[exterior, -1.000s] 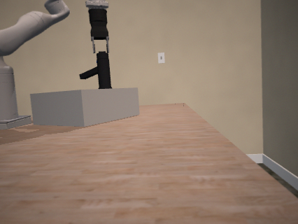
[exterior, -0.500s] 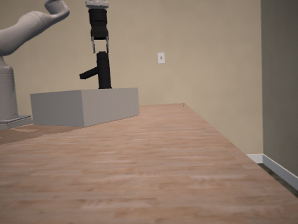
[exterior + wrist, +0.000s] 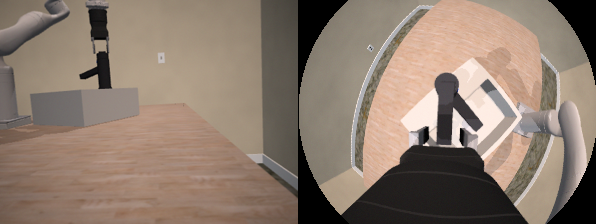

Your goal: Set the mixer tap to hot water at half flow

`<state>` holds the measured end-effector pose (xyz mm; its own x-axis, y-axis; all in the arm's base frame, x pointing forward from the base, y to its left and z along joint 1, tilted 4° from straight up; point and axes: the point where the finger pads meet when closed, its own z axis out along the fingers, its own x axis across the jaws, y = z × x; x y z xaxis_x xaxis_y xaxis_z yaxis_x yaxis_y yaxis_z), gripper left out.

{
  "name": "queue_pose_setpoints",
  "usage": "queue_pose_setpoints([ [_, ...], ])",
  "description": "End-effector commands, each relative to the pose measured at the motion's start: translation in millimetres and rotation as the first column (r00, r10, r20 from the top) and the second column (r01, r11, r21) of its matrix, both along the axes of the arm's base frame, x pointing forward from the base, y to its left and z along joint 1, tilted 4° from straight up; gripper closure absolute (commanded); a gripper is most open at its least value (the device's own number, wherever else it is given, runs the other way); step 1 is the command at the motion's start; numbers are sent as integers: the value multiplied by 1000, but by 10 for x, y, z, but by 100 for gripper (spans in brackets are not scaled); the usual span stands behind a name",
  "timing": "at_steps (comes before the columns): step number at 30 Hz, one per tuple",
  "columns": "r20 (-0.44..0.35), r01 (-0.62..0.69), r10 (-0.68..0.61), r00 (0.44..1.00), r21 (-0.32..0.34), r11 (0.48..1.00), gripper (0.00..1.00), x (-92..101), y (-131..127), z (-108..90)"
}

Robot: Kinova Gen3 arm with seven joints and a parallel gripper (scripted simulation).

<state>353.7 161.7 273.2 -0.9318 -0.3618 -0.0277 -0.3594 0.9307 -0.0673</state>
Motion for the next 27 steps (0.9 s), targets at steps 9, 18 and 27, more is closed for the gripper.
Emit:
queue_pose_setpoints([
  [9,1,0,0,1000,0,1000,0,3,-3,-46],
  [18,1,0,0,1000,0,1000,0,6,-6,-107],
  [27,1,0,0,1000,0,1000,0,11,-11,-194],
])
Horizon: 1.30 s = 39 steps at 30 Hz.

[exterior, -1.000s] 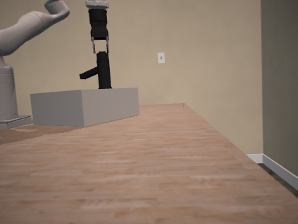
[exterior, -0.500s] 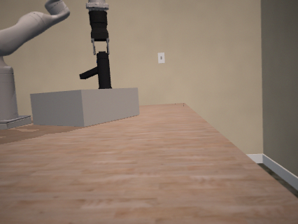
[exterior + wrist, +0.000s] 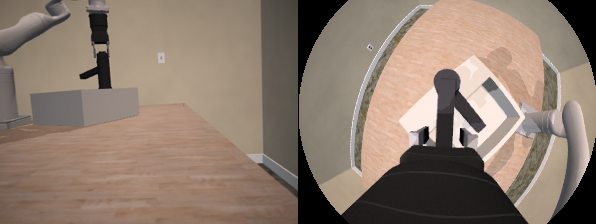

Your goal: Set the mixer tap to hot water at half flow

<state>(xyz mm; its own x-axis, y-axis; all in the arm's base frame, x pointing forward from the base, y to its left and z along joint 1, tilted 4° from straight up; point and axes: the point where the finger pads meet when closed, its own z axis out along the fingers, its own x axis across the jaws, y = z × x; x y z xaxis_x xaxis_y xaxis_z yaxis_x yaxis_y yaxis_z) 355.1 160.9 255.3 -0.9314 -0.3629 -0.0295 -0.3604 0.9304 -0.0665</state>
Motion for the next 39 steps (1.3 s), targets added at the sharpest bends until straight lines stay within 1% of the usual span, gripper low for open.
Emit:
queue_pose_setpoints([
  [1,0,1,-1,1000,-1,1000,0,-3,-4,-24],
  [17,0,1,-1,1000,-1,1000,0,1,-8,-110],
  [39,0,1,-1,1000,-1,1000,0,2,-8,-119],
])
